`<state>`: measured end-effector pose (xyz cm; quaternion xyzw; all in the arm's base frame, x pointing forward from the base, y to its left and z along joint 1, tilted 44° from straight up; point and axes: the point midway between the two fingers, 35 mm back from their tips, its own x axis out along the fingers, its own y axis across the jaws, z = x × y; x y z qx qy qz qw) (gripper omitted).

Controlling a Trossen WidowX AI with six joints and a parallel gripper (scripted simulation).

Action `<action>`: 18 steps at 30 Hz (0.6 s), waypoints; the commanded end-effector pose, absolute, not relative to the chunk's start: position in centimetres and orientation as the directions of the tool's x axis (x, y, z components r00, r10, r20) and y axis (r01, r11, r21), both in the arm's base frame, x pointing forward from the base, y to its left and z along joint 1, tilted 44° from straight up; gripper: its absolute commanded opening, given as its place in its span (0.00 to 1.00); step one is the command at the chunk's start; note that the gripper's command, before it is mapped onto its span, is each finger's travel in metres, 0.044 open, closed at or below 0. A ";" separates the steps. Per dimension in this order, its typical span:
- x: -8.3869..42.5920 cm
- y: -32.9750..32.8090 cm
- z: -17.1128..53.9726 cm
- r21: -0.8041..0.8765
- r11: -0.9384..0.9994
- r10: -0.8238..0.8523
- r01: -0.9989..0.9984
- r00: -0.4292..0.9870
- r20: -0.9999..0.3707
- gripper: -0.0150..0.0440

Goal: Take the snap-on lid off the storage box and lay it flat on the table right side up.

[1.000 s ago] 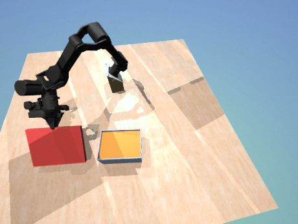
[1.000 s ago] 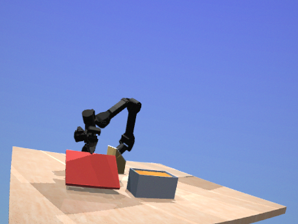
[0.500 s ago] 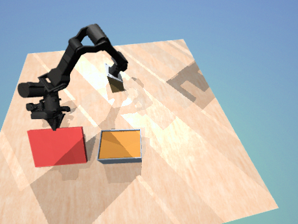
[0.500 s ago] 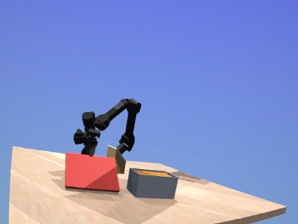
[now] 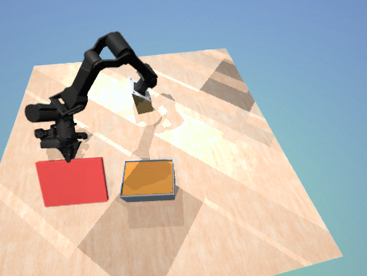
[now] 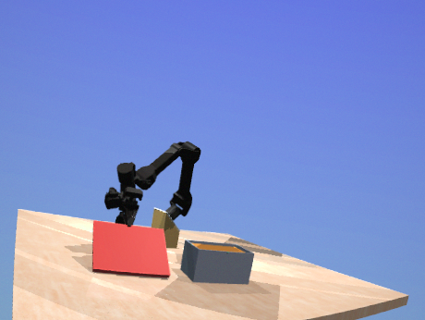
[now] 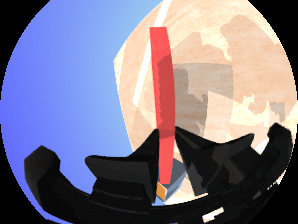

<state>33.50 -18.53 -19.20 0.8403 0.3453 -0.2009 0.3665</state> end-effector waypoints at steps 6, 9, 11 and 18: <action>33.3 -17.9 -19.9 0.470 -0.499 0.434 0.728 0.679 -0.592 0.25; 33.3 -17.7 -20.1 0.470 -0.499 0.434 0.728 0.679 -0.592 0.25; 33.3 -17.6 -20.2 0.470 -0.499 0.434 0.728 0.679 -0.592 0.25; 33.2 -17.3 -20.6 0.470 -0.499 0.434 0.728 0.679 -0.592 0.25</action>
